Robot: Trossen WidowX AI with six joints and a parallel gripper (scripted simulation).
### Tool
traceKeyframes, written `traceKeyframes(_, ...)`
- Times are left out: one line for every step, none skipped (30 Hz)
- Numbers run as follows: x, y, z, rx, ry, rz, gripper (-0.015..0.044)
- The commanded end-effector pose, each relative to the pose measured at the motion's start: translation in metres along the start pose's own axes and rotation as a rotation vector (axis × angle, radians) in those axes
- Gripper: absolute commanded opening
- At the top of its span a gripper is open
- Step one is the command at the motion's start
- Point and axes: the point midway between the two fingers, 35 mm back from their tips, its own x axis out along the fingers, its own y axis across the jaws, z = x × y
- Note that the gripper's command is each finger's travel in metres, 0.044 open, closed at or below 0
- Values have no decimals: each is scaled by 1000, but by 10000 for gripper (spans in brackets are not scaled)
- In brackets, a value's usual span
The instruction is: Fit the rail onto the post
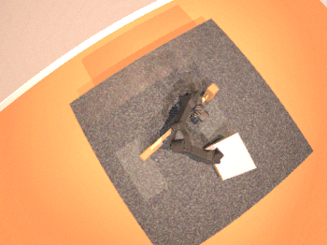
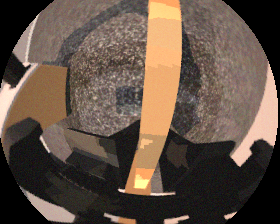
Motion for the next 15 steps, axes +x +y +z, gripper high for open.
traceKeyframes(-3,0,-1,2,4,-5,0)
traceKeyframes(-3,0,-1,2,4,-5,0)
traceKeyframes(-3,0,-1,2,4,-5,0)
traceKeyframes(-3,0,-1,2,4,-5,0)
traceKeyframes(-4,0,-1,2,4,-5,0)
traceKeyframes(-4,0,-1,2,4,-5,0)
traceKeyframes(-4,0,-1,2,4,-5,0)
traceKeyframes(-4,0,-1,2,4,-5,0)
traceKeyframes(-4,0,-1,2,4,-5,0)
traceKeyframes(-4,0,-1,2,4,-5,0)
traceKeyframes(-4,0,-1,2,4,-5,0)
traceKeyframes(-4,0,-1,2,4,-5,0)
traceKeyframes(-5,0,-1,2,4,-5,0)
traceKeyframes(-5,0,-1,2,4,-5,0)
traceKeyframes(-5,0,-1,2,4,-5,0)
